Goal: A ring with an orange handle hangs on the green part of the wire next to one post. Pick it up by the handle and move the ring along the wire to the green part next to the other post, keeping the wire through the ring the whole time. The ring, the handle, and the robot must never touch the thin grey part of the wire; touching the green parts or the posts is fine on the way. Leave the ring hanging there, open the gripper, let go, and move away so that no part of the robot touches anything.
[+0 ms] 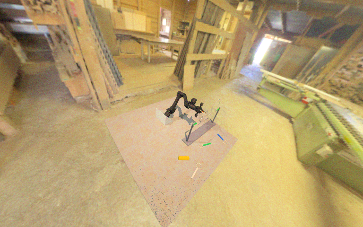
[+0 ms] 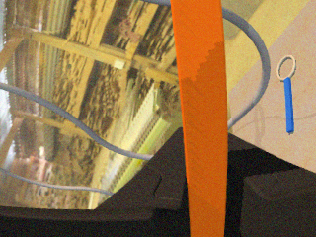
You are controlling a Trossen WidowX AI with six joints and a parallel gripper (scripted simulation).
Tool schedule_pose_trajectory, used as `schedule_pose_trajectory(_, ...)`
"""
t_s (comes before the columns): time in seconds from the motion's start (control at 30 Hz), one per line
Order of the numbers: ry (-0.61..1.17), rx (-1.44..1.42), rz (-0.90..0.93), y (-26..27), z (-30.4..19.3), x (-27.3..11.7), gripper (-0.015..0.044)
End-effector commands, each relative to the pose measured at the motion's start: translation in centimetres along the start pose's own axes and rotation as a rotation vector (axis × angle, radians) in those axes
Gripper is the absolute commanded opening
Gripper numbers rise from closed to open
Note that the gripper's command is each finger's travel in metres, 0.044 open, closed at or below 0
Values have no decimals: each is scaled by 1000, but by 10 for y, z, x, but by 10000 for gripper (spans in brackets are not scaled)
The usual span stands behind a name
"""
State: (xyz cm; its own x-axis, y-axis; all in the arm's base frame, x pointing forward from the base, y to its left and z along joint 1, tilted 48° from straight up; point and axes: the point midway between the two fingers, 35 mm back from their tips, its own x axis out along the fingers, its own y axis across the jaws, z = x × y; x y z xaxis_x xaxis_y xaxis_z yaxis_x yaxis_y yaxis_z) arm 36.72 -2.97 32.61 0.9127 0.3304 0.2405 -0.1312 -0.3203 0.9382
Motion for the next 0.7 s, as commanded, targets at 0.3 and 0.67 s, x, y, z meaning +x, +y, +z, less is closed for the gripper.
schedule_pose_trajectory(0.3,-36,222,117,13,4,1,-150)
schedule_pose_trajectory(0.67,-62,416,226,26,8,1,-150)
